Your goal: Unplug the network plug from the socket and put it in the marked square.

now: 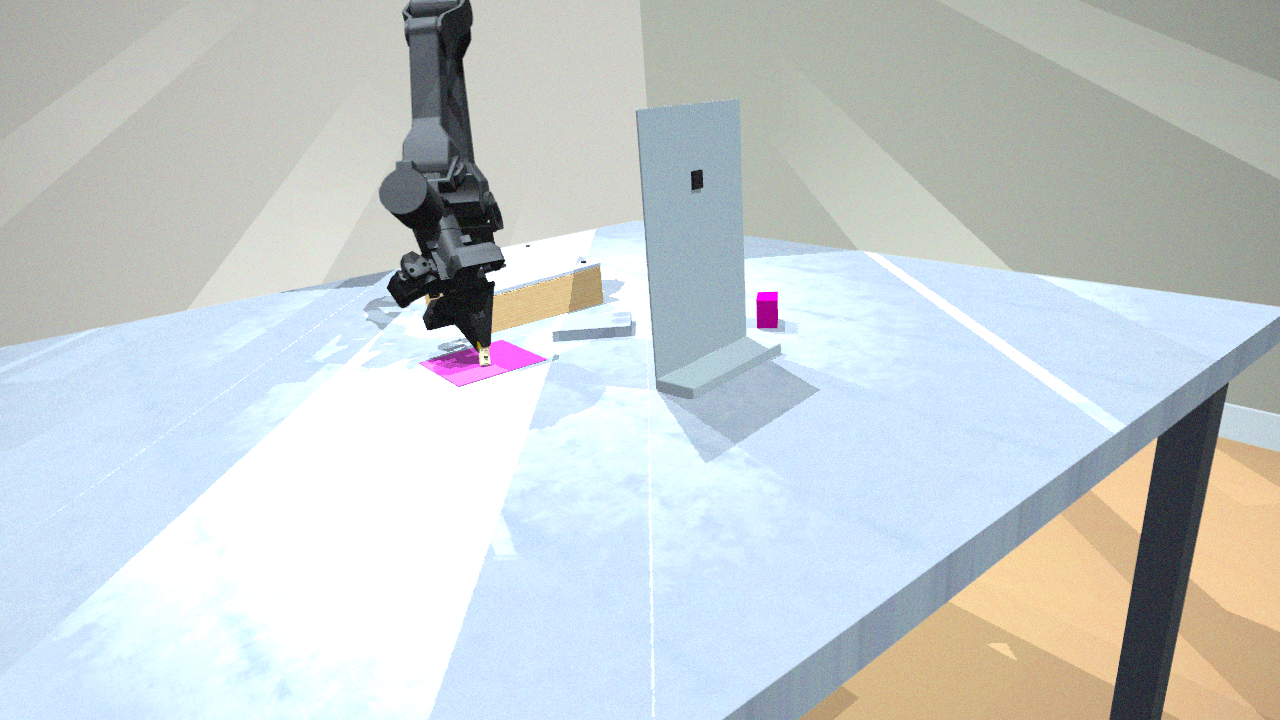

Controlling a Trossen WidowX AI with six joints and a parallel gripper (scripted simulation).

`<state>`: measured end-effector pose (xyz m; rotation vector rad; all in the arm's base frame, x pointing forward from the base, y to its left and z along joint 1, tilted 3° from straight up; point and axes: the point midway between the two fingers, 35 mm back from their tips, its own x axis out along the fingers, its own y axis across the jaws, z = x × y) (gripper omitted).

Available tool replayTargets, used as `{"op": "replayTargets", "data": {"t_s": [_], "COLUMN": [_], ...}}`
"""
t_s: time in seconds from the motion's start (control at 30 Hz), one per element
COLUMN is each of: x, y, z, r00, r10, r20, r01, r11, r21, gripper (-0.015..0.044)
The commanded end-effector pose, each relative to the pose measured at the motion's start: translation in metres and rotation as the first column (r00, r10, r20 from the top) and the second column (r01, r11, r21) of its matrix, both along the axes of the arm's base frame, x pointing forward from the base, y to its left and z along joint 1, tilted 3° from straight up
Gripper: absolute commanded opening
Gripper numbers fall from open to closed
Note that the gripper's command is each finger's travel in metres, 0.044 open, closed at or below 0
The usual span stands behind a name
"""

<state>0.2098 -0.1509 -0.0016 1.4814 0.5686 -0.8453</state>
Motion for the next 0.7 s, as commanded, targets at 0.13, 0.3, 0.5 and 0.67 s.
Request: {"op": "replayTargets", "data": {"t_s": [0.13,0.3,0.5,0.67], "x": [-0.0001,-0.0019,-0.0049,-0.0075], "y": [0.0000,0.0000,0.0002,0.0004], "z": [0.0001,0.0022,0.0056,0.0085], "r00": [1.000,1.000,1.000,1.000], "r10": [0.000,0.000,-0.001,-0.002], "r20": [0.000,-0.001,-0.002,-0.003], "r01": [0.000,0.000,0.001,0.002], "r11": [1.000,1.000,1.000,1.000], "r21": [0.000,0.000,0.001,0.001], "gripper": [0.0156,0.0156,0.0156,0.0156]}}
